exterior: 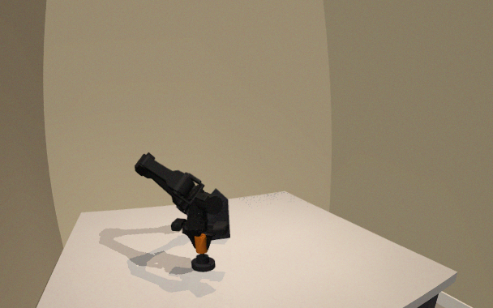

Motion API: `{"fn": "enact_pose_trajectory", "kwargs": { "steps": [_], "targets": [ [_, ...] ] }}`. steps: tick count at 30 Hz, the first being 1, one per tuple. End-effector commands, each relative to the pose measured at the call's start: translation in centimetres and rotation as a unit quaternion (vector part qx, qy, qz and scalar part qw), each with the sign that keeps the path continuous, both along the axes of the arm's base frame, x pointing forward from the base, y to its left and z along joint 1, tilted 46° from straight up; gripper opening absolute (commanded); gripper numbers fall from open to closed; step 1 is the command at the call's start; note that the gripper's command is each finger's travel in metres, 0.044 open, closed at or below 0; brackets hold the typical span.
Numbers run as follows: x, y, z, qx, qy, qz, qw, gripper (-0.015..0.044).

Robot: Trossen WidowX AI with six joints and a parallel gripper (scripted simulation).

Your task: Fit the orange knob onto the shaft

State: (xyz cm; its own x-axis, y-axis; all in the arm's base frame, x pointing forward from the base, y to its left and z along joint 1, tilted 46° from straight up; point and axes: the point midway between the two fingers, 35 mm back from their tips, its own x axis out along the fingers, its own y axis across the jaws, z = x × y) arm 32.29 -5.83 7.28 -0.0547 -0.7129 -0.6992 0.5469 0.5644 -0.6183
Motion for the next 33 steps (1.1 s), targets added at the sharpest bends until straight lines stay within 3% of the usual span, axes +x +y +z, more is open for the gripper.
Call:
{"fn": "enact_pose_trajectory", "kwargs": {
  "steps": [1,33],
  "targets": [
    [0.17,-0.01,-0.17,0.0,-0.008,-0.004,1.0,0.0],
    [0.04,0.02,0.3,-0.001,-0.027,-0.022,0.999,0.0]
  ]
}}
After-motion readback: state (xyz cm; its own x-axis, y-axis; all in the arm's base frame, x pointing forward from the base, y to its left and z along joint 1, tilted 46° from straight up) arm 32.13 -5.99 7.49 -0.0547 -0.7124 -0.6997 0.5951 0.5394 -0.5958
